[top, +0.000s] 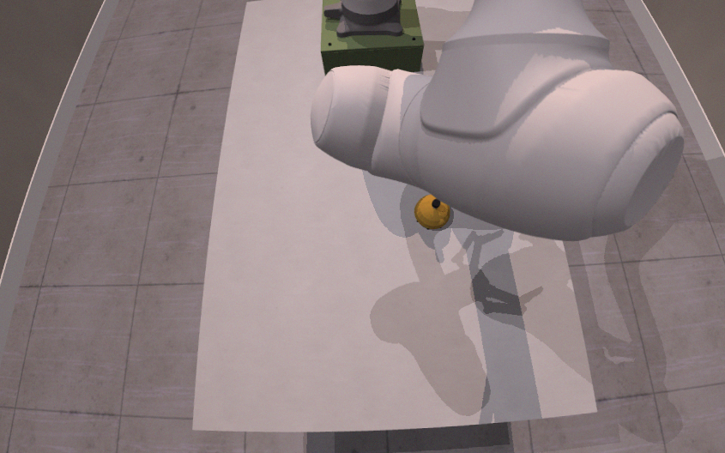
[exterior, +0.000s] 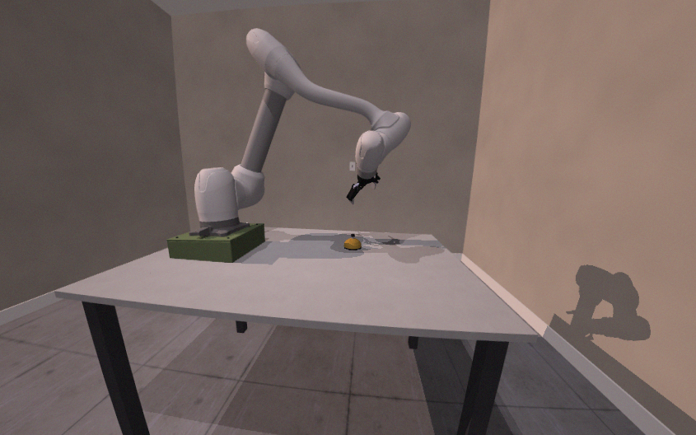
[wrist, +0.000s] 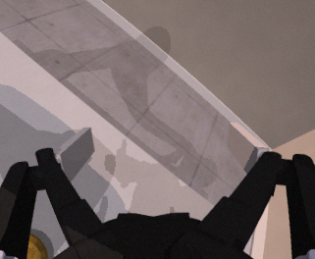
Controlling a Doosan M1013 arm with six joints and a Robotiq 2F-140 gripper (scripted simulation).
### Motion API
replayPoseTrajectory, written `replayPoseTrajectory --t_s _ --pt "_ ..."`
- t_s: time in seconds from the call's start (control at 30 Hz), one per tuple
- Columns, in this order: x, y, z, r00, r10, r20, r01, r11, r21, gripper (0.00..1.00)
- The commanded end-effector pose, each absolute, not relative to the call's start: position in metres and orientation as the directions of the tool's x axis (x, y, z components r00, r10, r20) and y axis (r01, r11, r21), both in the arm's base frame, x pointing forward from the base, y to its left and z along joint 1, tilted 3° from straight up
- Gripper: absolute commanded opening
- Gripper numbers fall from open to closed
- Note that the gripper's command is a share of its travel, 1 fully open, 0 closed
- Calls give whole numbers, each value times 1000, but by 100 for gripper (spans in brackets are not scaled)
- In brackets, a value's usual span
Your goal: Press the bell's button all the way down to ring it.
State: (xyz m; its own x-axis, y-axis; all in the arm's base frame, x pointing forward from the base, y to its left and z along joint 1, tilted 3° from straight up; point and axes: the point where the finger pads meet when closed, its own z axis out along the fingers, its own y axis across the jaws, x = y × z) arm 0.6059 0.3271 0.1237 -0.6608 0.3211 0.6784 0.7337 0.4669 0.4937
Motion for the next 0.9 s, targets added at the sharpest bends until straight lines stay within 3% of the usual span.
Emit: replayPoseTrajectory --t_s 0.0,0.17,0.47,0.87 --pt "585 317 104 -746 304 592 635 591 497 100" --pt "571 304 89 -812 268 518 538 687 488 100" --pt "548 249 54 -959 40 279 148 913 380 100" --pt "561 186 45 -941 -325 92 -310 939 147 100"
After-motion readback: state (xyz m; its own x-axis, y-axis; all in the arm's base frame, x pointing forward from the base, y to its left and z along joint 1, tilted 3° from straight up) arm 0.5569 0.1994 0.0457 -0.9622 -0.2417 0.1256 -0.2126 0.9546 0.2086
